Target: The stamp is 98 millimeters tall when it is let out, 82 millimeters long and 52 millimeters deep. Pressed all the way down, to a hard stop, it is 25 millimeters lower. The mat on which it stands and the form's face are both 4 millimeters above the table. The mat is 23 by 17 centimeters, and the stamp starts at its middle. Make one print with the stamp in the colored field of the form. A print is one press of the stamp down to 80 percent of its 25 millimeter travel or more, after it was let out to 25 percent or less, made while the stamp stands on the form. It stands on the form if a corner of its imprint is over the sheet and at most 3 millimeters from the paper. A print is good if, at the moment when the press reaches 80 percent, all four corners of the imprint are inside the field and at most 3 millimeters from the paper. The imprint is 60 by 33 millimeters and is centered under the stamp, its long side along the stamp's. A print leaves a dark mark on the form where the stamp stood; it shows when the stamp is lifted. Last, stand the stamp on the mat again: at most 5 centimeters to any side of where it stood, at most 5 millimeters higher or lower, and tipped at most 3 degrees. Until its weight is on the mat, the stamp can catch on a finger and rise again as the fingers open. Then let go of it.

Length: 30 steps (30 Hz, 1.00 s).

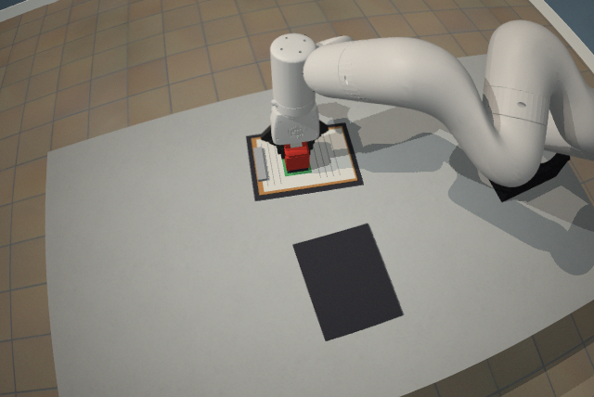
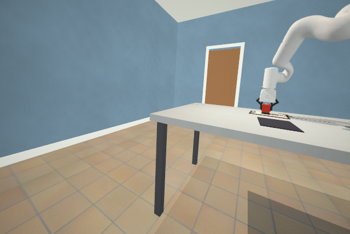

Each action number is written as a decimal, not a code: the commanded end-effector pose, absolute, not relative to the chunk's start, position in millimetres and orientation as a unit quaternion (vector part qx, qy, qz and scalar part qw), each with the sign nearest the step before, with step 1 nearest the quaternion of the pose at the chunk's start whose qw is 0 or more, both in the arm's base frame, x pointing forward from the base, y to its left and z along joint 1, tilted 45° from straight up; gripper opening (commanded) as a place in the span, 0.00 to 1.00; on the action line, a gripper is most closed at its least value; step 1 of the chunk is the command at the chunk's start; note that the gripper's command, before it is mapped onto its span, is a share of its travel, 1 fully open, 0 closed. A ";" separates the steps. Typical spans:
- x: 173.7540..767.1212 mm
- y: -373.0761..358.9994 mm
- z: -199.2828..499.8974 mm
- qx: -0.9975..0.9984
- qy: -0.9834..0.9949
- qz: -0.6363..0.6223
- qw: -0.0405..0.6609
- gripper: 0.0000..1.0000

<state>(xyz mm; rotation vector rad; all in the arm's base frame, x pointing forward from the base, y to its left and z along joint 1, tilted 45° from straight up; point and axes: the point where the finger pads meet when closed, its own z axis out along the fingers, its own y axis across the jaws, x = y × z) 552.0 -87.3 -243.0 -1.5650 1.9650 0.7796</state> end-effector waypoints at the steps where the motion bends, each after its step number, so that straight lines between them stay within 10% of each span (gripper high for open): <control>1: 552.7 -87.7 -242.9 -0.576 0.723 0.286 0.253 0.35; 30: 551.8 -104.1 -226.4 -0.576 0.723 0.286 0.253 0.35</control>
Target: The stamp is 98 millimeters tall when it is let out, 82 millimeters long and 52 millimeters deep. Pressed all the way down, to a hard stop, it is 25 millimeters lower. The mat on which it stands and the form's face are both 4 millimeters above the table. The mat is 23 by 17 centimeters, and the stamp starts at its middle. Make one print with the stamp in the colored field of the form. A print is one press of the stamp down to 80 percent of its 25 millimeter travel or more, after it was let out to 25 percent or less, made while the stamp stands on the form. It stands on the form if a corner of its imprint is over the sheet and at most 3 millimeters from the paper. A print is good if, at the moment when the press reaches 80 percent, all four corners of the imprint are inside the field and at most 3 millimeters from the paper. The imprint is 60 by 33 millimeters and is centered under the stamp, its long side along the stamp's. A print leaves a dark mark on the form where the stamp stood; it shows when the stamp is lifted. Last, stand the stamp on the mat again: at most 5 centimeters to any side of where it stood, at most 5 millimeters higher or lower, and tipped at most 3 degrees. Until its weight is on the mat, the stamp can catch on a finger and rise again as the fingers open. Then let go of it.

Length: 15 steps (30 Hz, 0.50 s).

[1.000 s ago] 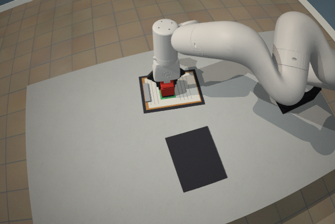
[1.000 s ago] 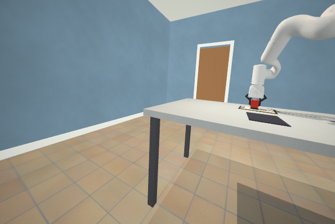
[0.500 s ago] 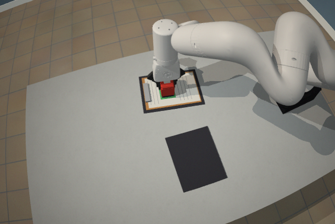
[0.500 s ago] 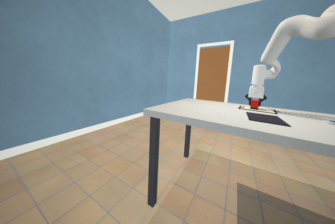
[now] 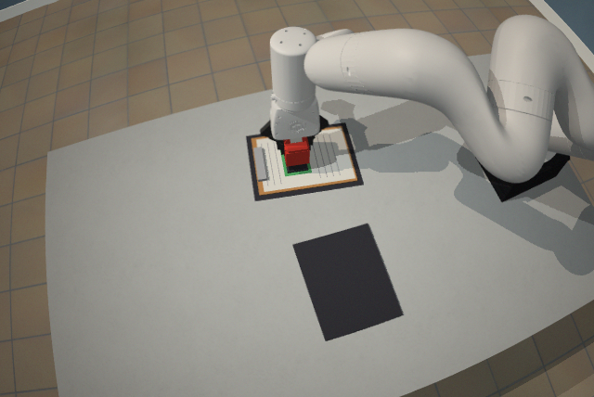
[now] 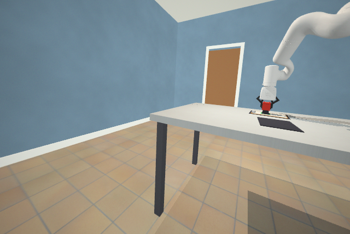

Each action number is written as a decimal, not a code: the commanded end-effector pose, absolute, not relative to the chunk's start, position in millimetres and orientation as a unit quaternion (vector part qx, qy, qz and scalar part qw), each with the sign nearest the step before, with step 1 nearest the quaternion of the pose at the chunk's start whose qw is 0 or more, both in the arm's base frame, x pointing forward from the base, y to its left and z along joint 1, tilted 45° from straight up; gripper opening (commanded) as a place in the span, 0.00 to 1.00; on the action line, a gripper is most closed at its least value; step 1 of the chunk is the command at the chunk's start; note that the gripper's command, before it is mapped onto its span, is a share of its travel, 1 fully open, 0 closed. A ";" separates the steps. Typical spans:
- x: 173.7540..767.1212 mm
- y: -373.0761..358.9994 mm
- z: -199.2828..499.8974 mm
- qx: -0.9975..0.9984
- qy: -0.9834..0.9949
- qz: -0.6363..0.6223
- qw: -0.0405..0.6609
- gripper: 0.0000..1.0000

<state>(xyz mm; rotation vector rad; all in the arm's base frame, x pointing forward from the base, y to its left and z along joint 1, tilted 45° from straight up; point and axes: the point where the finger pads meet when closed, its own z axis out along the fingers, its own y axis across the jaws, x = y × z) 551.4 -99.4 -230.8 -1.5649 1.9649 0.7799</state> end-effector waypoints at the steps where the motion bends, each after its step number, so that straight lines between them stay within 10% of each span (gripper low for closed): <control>1: 551.8 -105.2 -225.4 -0.576 0.723 0.286 0.253 0.35; 15: 551.7 -106.1 -224.4 -0.576 0.723 0.286 0.253 0.35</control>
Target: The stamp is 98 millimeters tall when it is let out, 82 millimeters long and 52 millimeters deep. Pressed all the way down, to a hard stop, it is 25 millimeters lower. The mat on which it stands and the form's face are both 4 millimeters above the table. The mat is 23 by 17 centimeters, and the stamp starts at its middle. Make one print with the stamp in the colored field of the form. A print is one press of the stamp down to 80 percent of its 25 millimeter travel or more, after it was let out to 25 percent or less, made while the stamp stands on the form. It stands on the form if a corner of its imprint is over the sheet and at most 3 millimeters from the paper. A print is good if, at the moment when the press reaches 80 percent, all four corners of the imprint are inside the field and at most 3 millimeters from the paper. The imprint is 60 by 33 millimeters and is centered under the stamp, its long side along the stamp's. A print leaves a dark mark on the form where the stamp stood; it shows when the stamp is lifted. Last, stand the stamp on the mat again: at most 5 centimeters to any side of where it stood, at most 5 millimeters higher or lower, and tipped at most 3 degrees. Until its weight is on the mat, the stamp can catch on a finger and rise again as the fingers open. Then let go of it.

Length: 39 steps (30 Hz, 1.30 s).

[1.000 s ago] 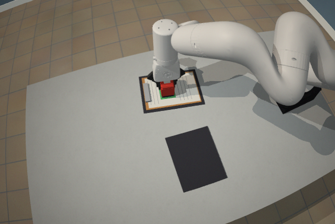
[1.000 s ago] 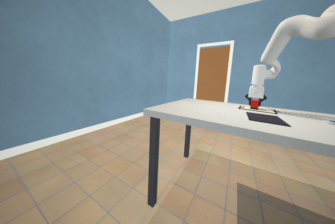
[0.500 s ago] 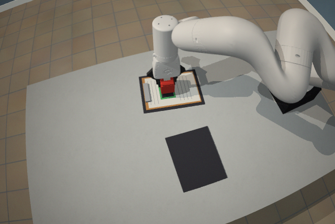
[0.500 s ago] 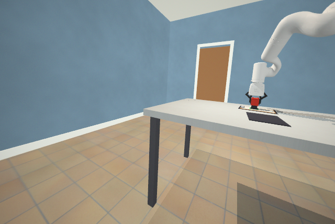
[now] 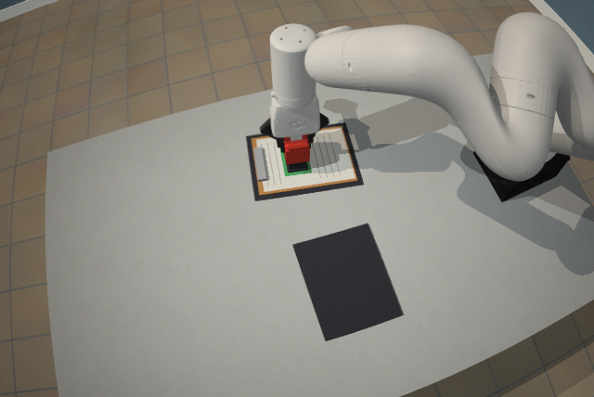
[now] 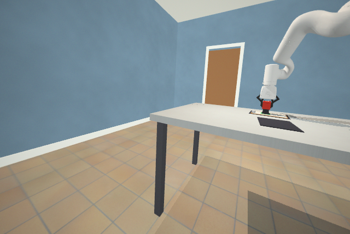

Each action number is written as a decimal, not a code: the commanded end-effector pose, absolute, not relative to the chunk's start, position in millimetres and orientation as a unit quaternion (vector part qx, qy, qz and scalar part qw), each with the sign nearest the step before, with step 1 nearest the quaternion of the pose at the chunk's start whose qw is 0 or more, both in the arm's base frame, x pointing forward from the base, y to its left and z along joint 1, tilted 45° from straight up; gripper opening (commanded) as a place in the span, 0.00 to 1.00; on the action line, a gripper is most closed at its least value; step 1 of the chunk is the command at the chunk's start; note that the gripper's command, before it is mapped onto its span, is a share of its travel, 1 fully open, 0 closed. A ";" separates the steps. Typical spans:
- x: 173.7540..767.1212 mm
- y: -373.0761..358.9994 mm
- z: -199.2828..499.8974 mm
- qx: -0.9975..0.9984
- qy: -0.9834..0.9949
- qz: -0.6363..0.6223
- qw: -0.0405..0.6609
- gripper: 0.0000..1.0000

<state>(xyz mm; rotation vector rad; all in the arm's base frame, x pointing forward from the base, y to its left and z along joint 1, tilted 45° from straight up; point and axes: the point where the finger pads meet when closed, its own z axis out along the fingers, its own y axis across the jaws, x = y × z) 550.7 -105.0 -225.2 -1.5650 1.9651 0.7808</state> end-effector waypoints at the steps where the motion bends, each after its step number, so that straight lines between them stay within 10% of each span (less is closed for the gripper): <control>1: 551.7 -106.1 -224.4 -0.576 0.723 0.286 0.253 0.35; 22: 550.6 -132.4 -197.0 -0.576 0.723 0.286 0.253 0.35; 39: 563.9 33.5 -35.2 -0.676 0.629 0.246 0.294 0.35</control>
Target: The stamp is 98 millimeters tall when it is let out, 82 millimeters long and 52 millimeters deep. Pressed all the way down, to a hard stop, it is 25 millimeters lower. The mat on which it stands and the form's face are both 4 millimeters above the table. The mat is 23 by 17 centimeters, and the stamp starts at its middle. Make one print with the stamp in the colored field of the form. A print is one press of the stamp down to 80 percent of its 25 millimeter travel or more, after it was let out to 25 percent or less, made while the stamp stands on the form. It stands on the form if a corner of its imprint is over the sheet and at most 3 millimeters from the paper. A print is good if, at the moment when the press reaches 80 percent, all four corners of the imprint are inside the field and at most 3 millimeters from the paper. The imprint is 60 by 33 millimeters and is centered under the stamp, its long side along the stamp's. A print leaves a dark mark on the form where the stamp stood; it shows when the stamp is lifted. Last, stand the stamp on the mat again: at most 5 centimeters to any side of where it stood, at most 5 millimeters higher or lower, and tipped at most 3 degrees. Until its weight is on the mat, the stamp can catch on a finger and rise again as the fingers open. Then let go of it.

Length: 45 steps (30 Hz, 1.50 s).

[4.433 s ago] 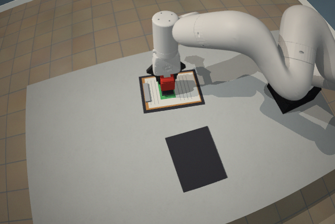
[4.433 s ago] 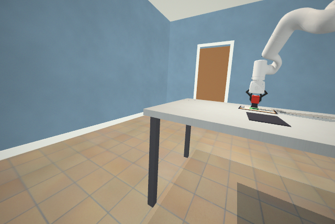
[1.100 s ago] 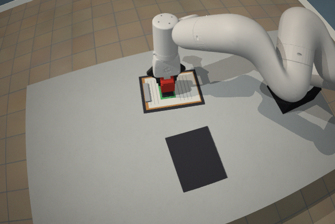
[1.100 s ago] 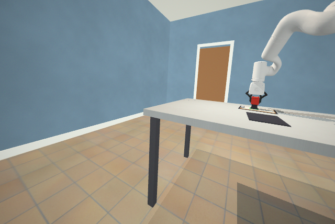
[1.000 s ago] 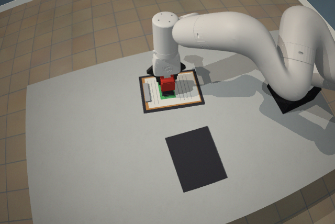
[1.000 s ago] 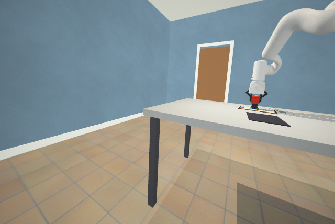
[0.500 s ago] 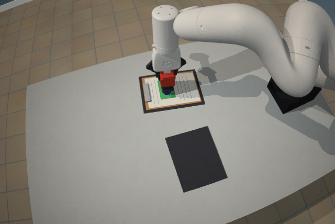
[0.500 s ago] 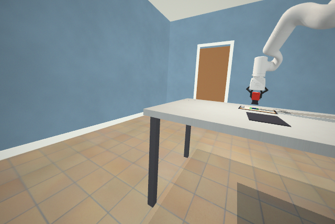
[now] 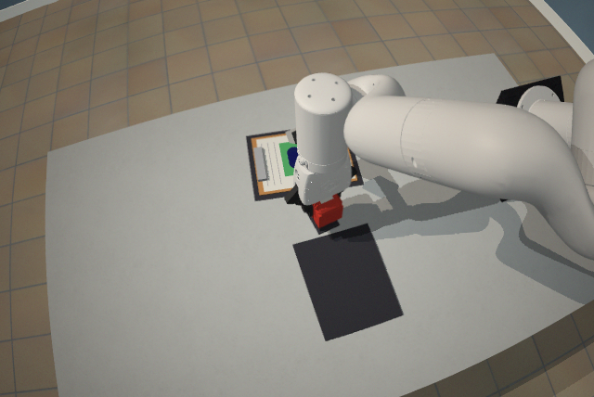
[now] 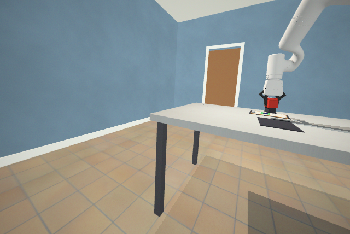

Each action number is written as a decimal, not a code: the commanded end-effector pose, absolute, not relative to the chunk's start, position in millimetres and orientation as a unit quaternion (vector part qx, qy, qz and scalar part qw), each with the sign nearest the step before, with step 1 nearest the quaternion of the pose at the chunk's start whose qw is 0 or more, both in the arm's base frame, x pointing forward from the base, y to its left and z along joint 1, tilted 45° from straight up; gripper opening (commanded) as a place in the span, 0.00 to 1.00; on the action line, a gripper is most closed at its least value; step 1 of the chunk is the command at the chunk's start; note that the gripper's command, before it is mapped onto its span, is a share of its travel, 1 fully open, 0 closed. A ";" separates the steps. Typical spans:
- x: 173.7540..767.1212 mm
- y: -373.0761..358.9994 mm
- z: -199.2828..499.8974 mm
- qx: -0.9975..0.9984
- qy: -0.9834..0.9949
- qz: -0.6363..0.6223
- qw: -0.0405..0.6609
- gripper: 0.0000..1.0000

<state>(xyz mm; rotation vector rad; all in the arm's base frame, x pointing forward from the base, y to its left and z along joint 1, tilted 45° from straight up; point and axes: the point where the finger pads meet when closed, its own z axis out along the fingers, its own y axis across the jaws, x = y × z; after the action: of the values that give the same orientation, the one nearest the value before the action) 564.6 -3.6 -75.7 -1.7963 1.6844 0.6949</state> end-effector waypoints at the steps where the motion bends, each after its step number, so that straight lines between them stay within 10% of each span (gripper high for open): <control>1: 563.4 43.7 -25.0 -0.676 0.629 0.246 0.294 0.35; 45: 560.4 154.3 93.1 -0.676 0.630 0.246 0.293 0.35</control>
<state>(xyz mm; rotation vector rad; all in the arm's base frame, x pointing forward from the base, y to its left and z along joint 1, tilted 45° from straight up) 559.6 158.4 96.7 -1.8023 1.6780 0.6556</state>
